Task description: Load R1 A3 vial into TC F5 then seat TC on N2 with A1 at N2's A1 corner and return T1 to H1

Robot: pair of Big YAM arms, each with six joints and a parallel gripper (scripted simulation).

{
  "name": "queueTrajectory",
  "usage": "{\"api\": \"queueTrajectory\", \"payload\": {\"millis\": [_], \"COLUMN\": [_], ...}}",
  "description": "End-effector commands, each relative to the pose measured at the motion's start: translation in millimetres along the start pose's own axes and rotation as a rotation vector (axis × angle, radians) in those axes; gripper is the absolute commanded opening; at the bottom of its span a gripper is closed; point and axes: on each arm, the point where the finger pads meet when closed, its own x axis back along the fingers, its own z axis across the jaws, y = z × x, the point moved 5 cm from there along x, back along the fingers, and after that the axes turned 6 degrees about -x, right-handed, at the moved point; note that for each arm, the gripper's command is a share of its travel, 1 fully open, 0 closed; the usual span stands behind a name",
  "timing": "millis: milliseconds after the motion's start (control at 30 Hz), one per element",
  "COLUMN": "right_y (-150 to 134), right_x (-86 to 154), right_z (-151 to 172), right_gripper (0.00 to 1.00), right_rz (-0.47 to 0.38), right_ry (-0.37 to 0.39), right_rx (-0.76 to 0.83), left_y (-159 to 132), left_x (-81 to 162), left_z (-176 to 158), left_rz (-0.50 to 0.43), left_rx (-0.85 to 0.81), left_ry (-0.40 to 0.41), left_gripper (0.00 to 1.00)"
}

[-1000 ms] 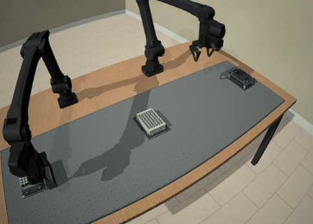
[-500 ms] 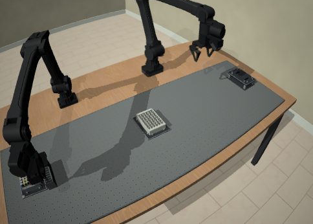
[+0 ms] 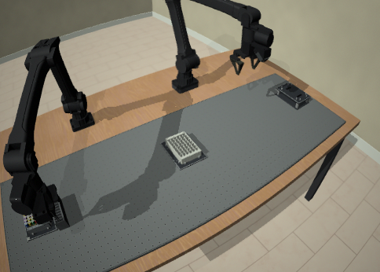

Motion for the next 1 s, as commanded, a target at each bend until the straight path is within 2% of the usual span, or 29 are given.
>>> {"api": "queueTrajectory", "payload": {"millis": [0, 67, 233, 500, 667, 967], "right_y": [1, -2, 16, 16, 14, 14], "right_x": [-17, -15, 11, 25, 49, 57], "right_z": [8, 9, 4, 4, 4, 4], "right_gripper": [0.07, 0.07, 0.07, 0.07, 0.07, 0.07], "right_rz": [0.030, 0.041, -0.015, -0.029, -0.059, -0.054], "right_ry": [0.012, 0.015, -0.001, -0.005, -0.014, -0.012], "right_rx": [0.002, 0.002, 0.002, 0.002, 0.001, 0.001], "left_y": [6, 6, 6, 6, 6, 6], "left_x": [14, 14, 14, 14, 14, 14], "left_z": [1, 1, 1, 1, 1, 1], "left_rz": [-0.030, -0.030, -0.030, -0.030, -0.030, -0.030], "left_rx": [-0.015, -0.015, -0.015, -0.015, -0.015, -0.015], "left_ry": [0.009, 0.009, 0.009, 0.009, 0.009, 0.009], "left_gripper": [1.00, 1.00, 1.00, 1.00, 1.00, 1.00]}}
